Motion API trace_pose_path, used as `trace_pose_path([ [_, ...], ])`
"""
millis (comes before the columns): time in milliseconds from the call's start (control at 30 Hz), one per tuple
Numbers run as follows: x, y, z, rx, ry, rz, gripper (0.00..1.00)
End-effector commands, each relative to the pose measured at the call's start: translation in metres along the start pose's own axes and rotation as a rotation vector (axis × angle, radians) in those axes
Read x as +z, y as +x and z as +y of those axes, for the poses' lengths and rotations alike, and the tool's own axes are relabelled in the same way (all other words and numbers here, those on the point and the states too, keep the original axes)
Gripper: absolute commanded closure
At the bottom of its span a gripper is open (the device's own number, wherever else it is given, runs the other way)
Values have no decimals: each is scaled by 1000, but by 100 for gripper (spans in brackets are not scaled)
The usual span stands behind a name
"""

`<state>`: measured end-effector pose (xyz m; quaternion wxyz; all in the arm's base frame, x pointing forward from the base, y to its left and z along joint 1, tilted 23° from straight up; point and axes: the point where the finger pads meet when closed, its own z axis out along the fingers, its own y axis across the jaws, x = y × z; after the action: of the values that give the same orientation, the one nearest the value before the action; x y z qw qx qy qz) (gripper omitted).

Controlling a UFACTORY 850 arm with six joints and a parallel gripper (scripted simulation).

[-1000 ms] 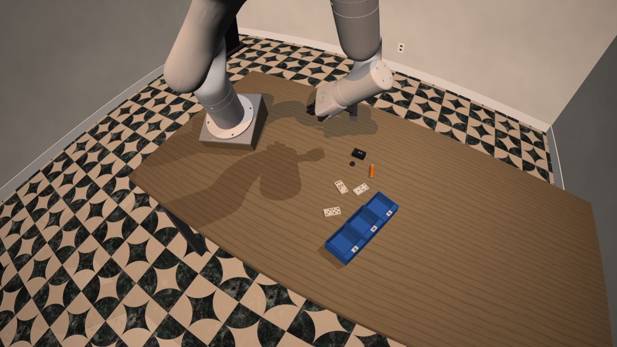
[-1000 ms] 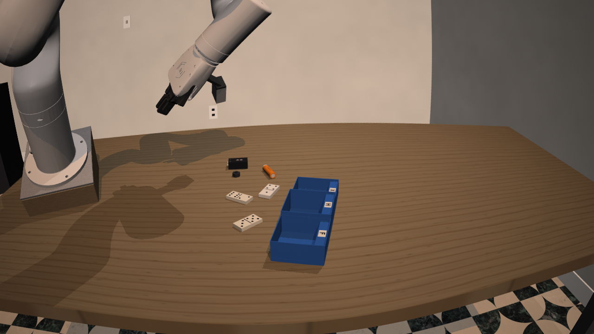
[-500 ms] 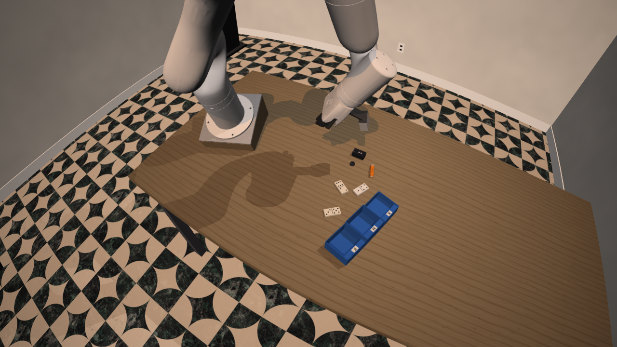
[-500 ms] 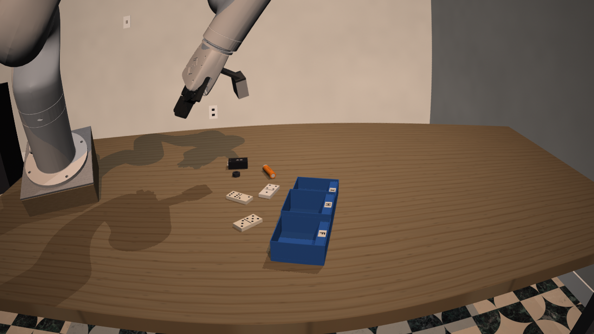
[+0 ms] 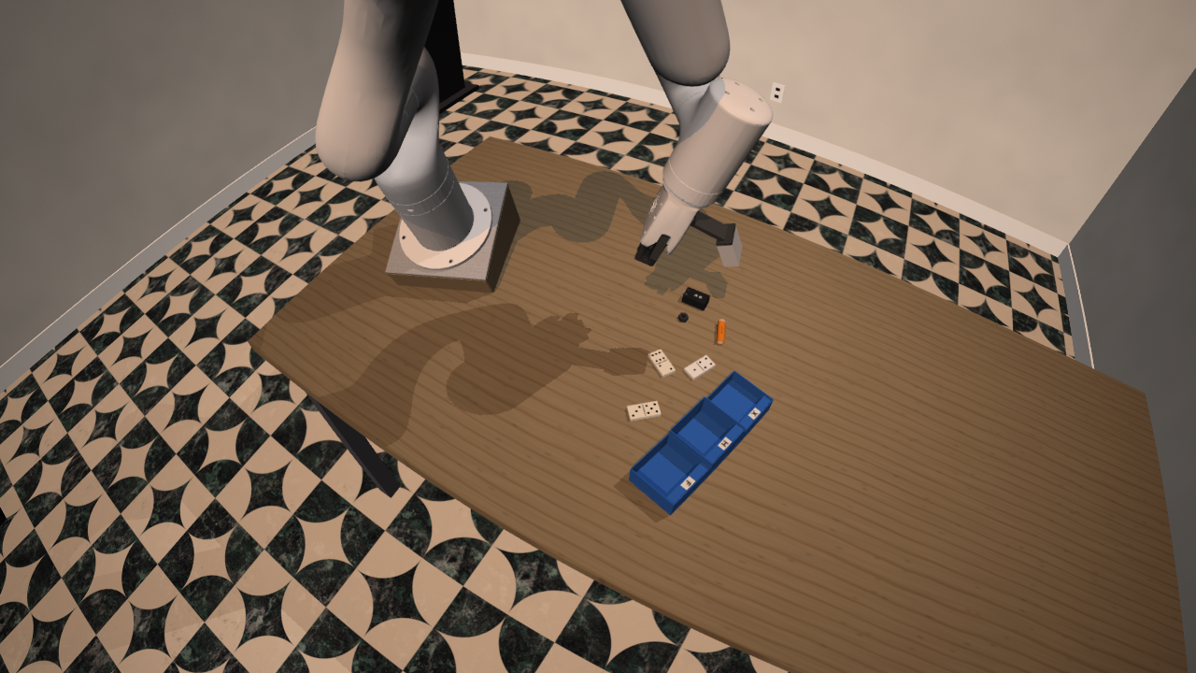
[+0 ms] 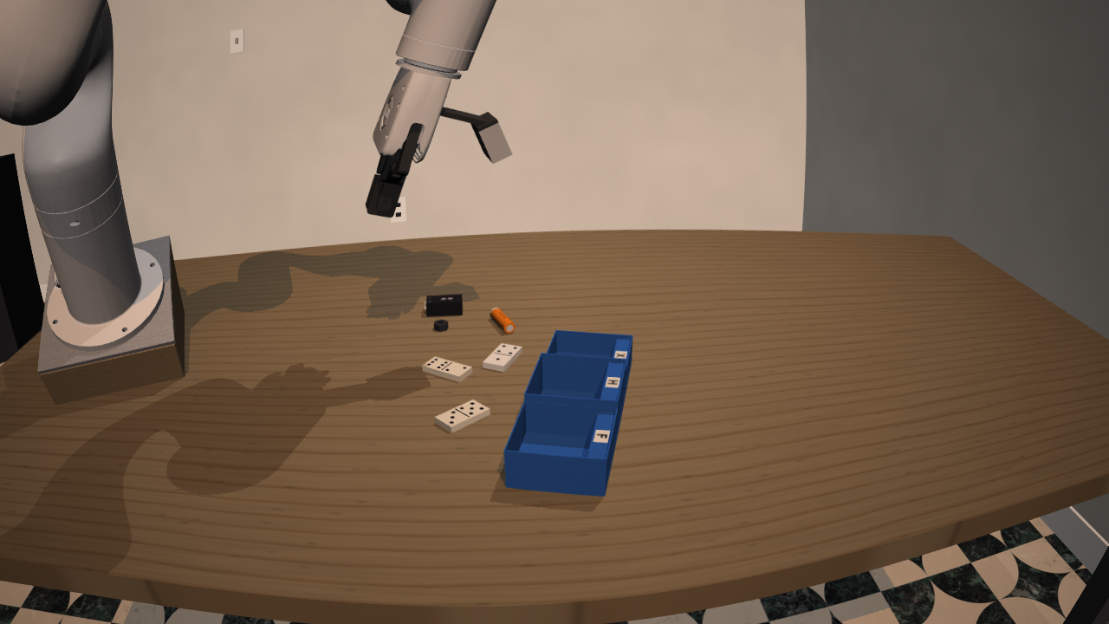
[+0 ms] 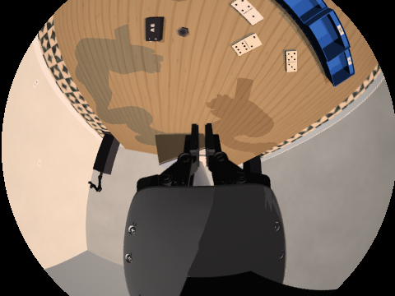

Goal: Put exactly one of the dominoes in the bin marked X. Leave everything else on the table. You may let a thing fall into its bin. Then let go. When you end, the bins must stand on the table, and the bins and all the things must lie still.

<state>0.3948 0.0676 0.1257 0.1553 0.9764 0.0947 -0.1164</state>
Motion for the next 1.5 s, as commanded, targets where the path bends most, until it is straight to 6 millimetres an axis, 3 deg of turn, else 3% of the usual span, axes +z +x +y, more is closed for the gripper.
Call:
trace_pose_path([
  [0,-10,13,11,51,-28,62,93],
  [367,-40,44,36,180,-62,227,93],
  [500,-40,44,36,180,-62,227,93],
  [667,-63,63,50,263,-64,339,93],
  [1133,-63,63,50,263,-64,339,93],
  [1300,-48,72,88,470,-29,346,93],
  [1467,-34,80,127,487,-26,347,93],
])
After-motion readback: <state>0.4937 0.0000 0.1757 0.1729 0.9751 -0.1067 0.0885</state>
